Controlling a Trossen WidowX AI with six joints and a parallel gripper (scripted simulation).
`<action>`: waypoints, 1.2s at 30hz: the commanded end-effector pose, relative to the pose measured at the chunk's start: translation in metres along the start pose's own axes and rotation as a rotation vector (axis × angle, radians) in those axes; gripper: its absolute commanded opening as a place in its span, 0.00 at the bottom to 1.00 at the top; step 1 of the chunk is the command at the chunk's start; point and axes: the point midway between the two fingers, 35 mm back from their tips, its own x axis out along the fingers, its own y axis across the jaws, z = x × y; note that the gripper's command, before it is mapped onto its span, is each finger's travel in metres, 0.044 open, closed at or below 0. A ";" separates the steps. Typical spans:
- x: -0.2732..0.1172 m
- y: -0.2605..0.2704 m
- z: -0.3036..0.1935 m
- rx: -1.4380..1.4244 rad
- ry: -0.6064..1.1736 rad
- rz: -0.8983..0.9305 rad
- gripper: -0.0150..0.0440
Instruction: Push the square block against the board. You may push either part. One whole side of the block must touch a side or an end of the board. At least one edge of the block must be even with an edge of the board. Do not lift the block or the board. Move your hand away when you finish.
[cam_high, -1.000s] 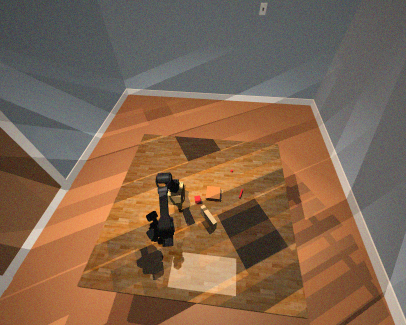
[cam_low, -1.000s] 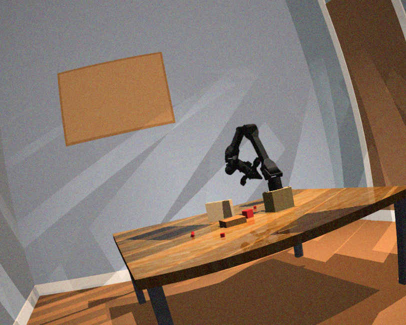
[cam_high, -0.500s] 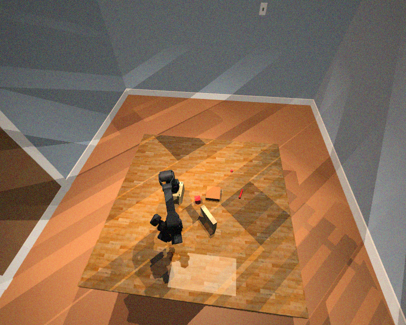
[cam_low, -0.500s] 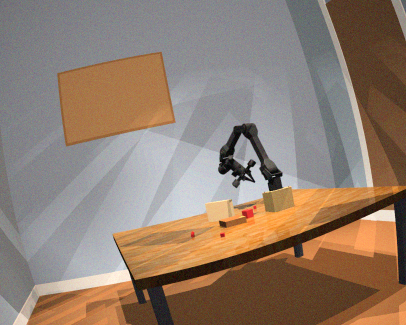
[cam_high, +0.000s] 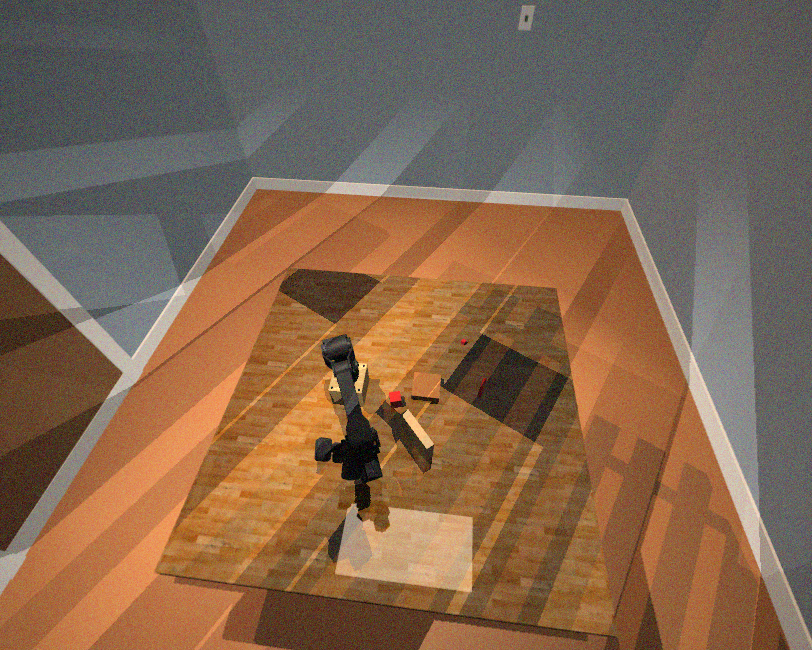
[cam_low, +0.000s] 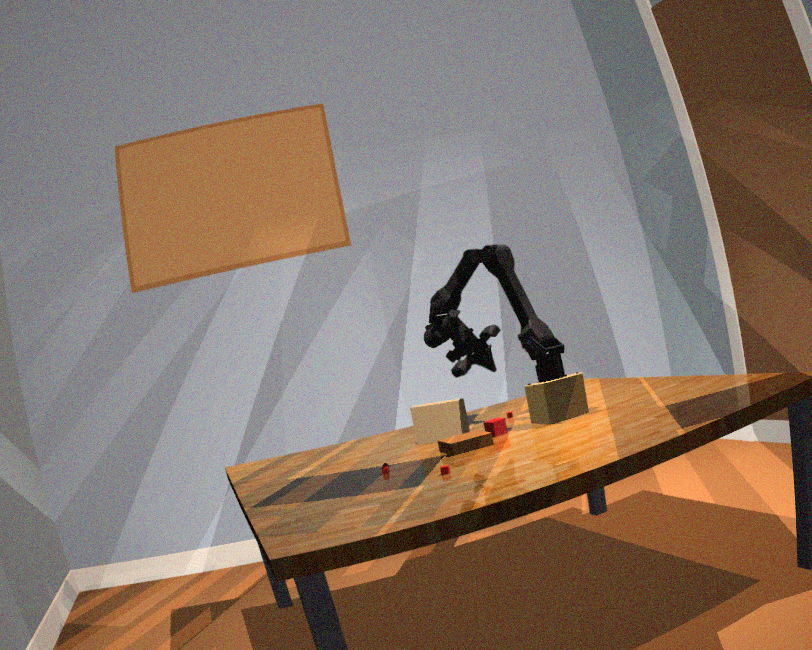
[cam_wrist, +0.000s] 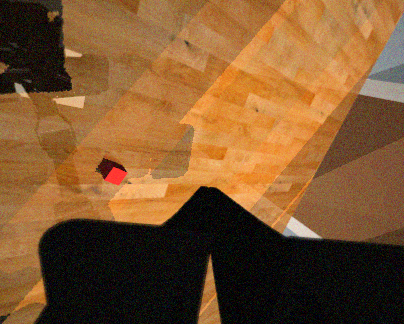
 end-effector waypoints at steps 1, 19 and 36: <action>-0.007 0.013 -0.002 -0.127 -0.024 0.037 0.25; -0.040 0.069 -0.015 -0.687 -0.161 0.162 0.25; -0.068 0.115 -0.036 -1.224 -0.327 0.234 0.25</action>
